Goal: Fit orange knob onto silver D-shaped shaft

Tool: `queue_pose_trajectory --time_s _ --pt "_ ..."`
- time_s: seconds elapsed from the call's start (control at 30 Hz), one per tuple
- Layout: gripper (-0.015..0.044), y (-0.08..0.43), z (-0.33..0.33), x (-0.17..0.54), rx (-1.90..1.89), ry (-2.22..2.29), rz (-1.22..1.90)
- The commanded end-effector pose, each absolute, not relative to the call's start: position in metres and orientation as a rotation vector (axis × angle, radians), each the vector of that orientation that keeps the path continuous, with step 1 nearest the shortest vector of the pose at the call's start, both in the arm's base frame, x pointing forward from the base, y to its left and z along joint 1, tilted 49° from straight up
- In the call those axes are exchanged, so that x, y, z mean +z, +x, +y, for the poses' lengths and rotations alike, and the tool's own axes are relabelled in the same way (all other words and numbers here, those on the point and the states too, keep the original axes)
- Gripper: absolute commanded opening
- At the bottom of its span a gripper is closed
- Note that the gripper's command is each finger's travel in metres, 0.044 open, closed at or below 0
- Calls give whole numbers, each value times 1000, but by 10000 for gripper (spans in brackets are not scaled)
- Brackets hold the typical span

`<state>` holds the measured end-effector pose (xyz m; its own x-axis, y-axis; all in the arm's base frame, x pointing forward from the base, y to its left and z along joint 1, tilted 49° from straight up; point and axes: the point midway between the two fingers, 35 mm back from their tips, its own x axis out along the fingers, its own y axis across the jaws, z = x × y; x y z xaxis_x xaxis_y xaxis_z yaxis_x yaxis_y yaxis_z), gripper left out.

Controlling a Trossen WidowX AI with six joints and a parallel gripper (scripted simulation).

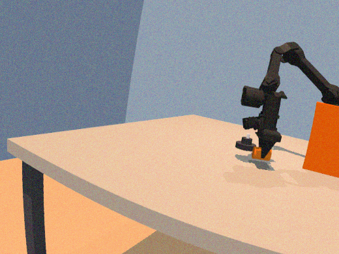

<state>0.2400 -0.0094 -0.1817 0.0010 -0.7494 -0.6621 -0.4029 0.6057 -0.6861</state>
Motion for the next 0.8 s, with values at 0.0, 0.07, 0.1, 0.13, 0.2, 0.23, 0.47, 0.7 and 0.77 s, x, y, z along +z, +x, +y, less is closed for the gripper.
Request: queue_pose_trajectory --time_s 0.0,0.07,0.1,0.13,0.2,0.23,0.47,0.7,0.77 --pt "181 240 -8 -182 -331 -996 1630" --pt "181 240 -8 -182 -294 -1031 1644" --pt "181 240 -8 -182 -266 -1057 1655" --pt "181 240 -8 -182 -238 -1083 1665" --pt "181 240 -8 -182 -181 -1135 1684" --pt "181 240 -8 -182 -152 -1161 1693" --pt "181 240 -8 -182 57 -1340 1746" --pt "181 240 -8 -182 108 -1381 1756" --pt "181 240 -8 -182 150 -1415 1764"
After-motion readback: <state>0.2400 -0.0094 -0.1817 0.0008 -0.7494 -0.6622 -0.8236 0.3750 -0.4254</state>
